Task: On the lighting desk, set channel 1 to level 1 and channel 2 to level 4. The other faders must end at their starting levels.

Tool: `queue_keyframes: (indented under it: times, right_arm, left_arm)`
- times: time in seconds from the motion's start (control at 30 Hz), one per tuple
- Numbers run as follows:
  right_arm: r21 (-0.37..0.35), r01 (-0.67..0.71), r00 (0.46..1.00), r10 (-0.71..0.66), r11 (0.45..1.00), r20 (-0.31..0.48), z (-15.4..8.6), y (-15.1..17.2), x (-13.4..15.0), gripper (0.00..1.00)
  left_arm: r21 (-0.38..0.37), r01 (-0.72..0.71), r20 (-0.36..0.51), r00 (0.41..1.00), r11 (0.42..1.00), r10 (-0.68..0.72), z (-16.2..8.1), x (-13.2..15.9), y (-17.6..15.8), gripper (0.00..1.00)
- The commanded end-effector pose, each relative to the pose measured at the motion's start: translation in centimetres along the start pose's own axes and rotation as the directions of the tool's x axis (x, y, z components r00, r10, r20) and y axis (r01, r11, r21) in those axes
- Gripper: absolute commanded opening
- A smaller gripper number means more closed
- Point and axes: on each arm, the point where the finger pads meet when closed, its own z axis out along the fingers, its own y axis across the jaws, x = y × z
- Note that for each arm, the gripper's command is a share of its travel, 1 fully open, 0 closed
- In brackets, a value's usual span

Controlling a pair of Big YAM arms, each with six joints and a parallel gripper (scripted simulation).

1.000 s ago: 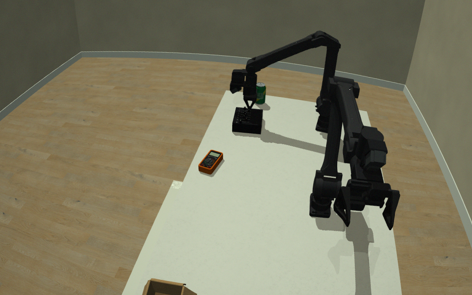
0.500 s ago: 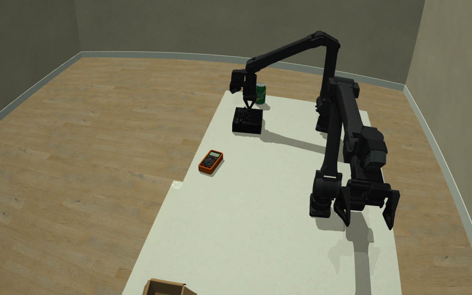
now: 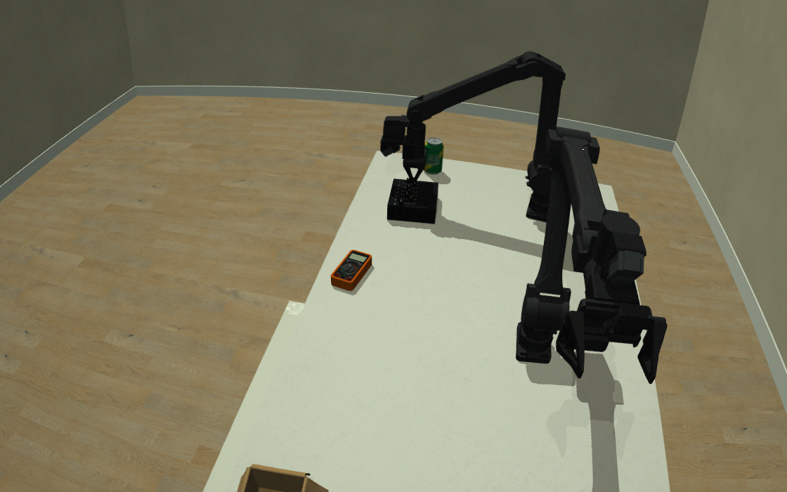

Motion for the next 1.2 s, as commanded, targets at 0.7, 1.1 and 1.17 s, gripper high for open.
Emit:
queue_keyframes:
  times: [0.7, 1.1, 1.17]
  right_arm:
    - [-0.002, 0.002, 0.999, -0.002, 1.000, 0.036, -1.37, -0.35, -2.52, 0.00]
    - [-0.002, 0.002, 0.999, -0.002, 1.000, 0.036, -1.37, -0.35, -2.52, 0.00]
    - [-0.002, 0.002, 0.999, -0.002, 1.000, 0.036, -1.38, -0.35, -2.57, 0.00]
  left_arm:
    - [-0.010, -0.017, 0.072, 0.997, 1.000, 0.017, 0.58, -3.85, 0.35, 1.00]
    - [-0.010, -0.017, 0.072, 0.997, 1.000, 0.017, 0.58, -3.85, 0.35, 1.00]
    - [-0.010, -0.017, 0.072, 0.997, 1.000, 0.017, 0.58, -3.85, 0.35, 1.00]
